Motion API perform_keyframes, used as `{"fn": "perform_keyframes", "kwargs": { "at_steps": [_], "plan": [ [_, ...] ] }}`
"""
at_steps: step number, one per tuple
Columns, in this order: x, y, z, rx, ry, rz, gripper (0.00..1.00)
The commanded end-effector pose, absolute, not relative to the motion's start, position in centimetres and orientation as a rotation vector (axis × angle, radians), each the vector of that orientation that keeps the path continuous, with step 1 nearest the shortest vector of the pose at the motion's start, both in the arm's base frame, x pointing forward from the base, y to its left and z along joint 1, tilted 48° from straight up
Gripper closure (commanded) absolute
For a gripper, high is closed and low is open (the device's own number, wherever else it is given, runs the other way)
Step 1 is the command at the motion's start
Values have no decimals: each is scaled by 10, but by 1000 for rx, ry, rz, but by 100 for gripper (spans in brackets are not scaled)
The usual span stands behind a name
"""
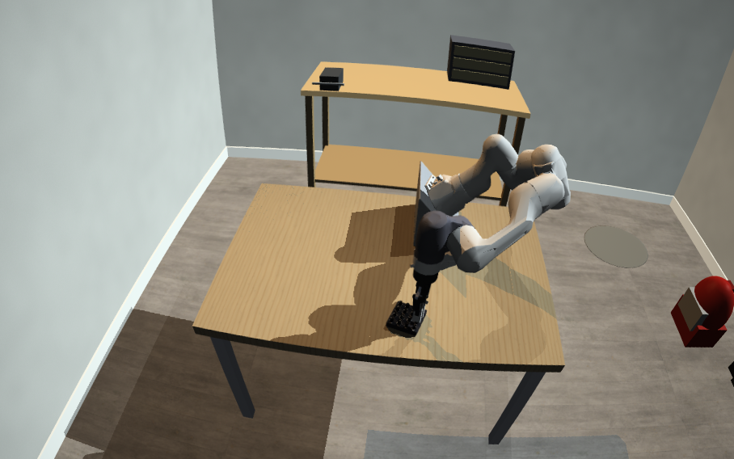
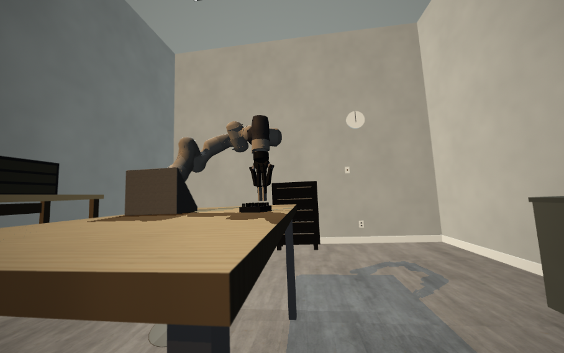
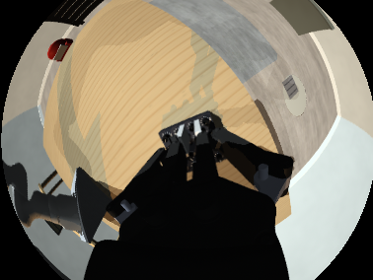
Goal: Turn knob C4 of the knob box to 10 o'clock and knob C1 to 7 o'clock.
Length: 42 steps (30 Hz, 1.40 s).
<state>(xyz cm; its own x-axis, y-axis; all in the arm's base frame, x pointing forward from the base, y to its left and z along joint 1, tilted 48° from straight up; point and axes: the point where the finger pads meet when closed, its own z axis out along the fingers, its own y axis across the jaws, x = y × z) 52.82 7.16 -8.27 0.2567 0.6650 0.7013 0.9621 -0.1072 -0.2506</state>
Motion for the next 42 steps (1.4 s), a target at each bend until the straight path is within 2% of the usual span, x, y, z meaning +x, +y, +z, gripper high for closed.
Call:
{"fn": "perform_keyframes", "kwargs": {
  "at_steps": [1,42],
  "plan": [
    [527,72,-84,-1848,-1481,-556,88],
    [526,83,-94,-1848,-1481,-556,88]
  ]
}}
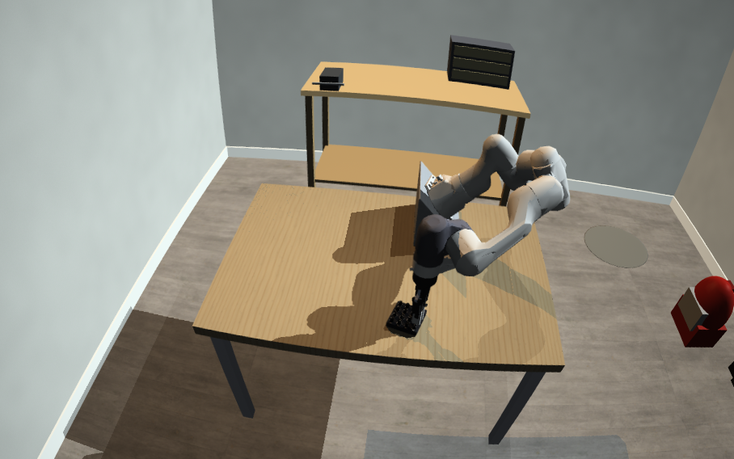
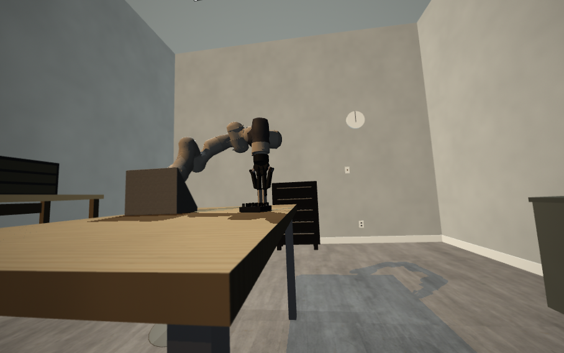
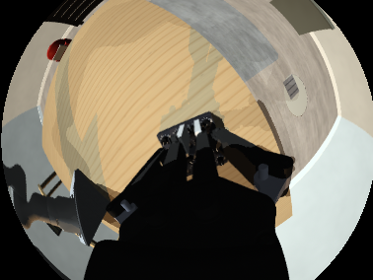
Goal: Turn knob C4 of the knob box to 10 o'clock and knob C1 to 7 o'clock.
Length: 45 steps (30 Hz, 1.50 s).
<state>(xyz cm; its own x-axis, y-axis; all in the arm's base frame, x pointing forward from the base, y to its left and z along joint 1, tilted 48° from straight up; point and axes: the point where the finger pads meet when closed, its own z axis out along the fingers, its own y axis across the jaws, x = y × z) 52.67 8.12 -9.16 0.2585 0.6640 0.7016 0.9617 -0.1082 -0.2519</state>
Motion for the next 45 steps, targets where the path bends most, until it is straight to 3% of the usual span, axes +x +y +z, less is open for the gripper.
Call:
{"fn": "perform_keyframes", "kwargs": {
  "at_steps": [1,36,37,45],
  "plan": [
    [526,83,-94,-1848,-1481,-556,88],
    [526,83,-94,-1848,-1481,-556,88],
    [526,83,-94,-1848,-1481,-556,95],
    [526,83,-94,-1848,-1481,-556,95]
  ]
}}
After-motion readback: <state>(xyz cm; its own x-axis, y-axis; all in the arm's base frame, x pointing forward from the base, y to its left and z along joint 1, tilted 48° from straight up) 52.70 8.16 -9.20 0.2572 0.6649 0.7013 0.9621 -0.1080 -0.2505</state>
